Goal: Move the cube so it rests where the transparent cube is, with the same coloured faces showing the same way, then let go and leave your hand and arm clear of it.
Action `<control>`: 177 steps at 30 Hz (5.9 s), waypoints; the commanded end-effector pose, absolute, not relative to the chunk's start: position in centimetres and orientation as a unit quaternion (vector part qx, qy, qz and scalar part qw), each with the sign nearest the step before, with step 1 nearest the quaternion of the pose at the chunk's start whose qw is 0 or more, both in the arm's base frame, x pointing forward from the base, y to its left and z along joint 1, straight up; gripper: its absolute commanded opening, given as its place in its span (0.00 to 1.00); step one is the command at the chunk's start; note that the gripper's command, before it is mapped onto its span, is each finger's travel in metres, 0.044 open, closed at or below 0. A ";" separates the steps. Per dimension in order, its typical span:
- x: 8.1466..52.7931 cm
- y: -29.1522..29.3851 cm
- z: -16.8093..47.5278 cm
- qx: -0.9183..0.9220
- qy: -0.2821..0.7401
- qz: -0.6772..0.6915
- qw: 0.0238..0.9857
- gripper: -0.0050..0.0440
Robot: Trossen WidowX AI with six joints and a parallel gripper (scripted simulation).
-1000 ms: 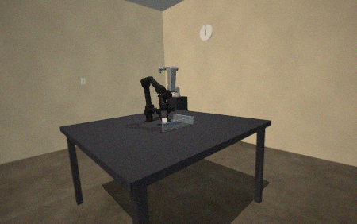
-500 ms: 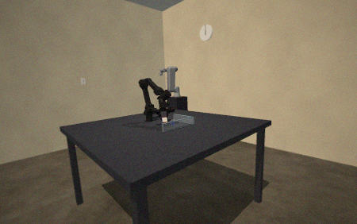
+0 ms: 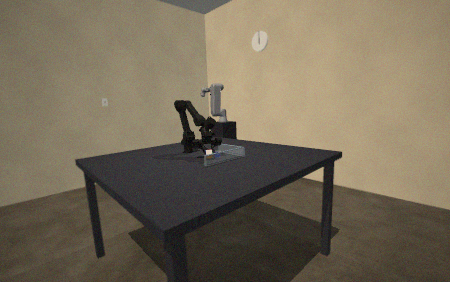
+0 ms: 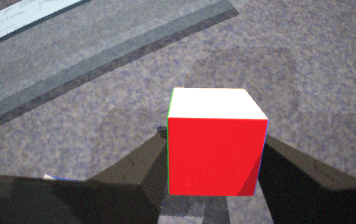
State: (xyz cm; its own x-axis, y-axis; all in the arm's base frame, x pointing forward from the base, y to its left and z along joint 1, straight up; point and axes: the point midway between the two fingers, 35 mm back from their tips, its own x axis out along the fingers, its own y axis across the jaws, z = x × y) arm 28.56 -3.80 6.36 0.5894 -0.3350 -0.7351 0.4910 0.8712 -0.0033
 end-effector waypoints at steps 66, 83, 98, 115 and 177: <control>27.3 -3.7 5.4 0.071 0.233 -0.250 0.937 0.49; 27.3 -3.7 5.4 0.071 0.233 -0.250 0.937 1.00; 27.3 -3.7 5.4 0.071 0.233 -0.250 0.937 1.00; 27.3 -3.7 5.4 0.071 0.233 -0.250 0.937 1.00; 23.0 -2.0 15.3 0.128 0.459 -0.226 0.849 1.00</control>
State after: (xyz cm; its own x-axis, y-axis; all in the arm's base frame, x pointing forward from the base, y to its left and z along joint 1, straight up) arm 23.22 -2.12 14.57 0.4705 -0.2678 -0.8408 0.4985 0.8669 0.0028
